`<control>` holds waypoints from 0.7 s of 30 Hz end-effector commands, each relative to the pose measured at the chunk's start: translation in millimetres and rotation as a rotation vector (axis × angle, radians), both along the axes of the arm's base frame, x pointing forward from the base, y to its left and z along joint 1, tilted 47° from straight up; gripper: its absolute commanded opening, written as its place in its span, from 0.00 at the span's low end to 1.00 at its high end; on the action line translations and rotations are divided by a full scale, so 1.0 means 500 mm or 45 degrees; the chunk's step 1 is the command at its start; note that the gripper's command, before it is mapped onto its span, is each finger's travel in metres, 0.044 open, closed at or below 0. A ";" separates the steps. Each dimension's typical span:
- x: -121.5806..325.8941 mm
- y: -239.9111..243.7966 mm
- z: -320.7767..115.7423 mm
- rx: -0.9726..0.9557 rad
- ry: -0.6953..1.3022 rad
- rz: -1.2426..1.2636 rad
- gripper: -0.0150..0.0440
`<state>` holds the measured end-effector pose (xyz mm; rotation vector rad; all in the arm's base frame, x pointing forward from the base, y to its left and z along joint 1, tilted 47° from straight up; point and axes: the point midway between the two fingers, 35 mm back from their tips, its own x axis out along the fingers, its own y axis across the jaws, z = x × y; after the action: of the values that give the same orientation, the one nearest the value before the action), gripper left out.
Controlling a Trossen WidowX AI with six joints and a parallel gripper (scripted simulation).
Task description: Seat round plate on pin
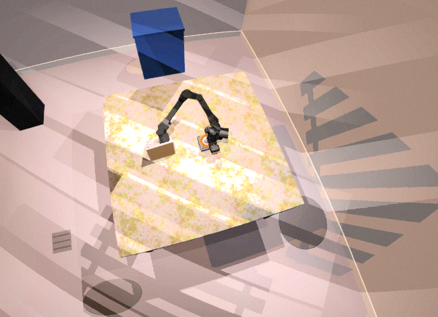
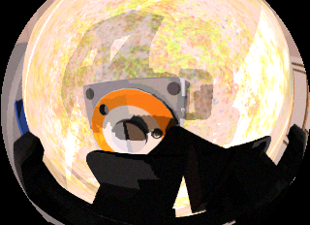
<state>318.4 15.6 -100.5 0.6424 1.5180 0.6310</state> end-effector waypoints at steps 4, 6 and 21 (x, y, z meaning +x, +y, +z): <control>-0.002 -0.021 0.015 -0.008 -0.002 0.004 0.25; -0.001 -0.040 0.033 -0.009 -0.002 0.004 0.25; -0.008 -0.062 0.055 -0.002 0.002 -0.006 0.25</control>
<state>314.6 -15.3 -72.6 0.6404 1.5177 0.6290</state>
